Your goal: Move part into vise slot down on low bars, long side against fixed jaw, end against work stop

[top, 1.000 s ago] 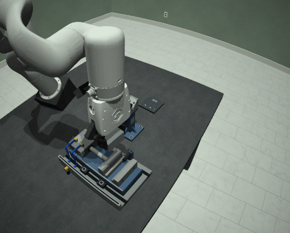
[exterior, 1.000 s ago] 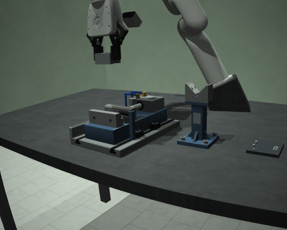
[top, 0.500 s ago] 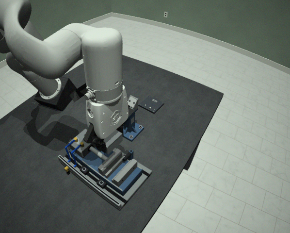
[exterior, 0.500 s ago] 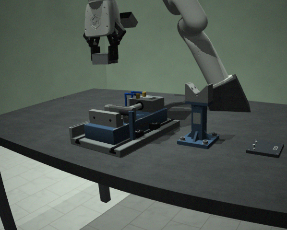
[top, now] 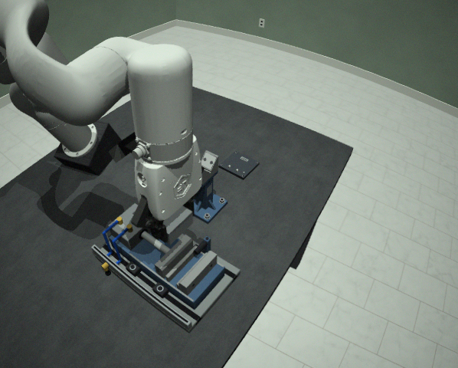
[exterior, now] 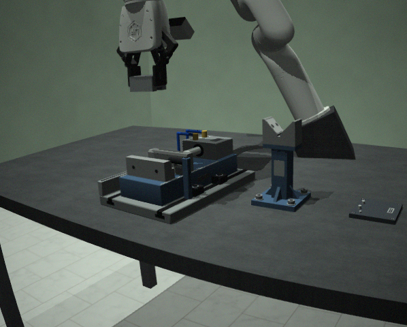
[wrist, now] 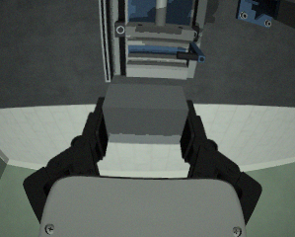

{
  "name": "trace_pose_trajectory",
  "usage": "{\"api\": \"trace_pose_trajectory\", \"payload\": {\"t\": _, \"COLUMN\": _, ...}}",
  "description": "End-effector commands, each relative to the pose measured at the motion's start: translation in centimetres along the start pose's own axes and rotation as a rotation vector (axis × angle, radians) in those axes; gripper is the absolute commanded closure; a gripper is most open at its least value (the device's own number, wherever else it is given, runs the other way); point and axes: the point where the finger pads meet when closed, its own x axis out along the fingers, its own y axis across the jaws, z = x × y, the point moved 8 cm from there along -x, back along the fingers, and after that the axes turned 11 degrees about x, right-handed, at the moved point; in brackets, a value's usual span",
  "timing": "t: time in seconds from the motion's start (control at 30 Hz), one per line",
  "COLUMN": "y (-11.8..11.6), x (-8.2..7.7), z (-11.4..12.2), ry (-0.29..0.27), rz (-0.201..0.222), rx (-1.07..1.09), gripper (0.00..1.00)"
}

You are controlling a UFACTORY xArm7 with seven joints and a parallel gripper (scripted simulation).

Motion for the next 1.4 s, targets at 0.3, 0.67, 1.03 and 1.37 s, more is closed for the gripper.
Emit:
{"api": "trace_pose_trajectory", "payload": {"t": 0.3, "y": 0.1, "x": -0.2, "z": 0.1, "ry": -0.005, "rz": 0.001, "rx": -0.001, "gripper": 1.0}}
{"api": "trace_pose_trajectory", "payload": {"t": 0.67, "y": 0.1, "x": -0.1, "z": 0.1, "ry": -0.005, "rz": 0.001, "rx": -0.001, "gripper": 1.0}}
{"api": "trace_pose_trajectory", "payload": {"t": 1.03, "y": 0.1, "x": 0.5, "z": 0.1, "ry": -0.005, "rz": 0.001, "rx": 0.0, "gripper": 1.0}}
{"api": "trace_pose_trajectory", "payload": {"t": 1.37, "y": 0.1, "x": 1.6, "z": 0.1, "ry": -0.005, "rz": 0.001, "rx": 0.0, "gripper": 1.0}}
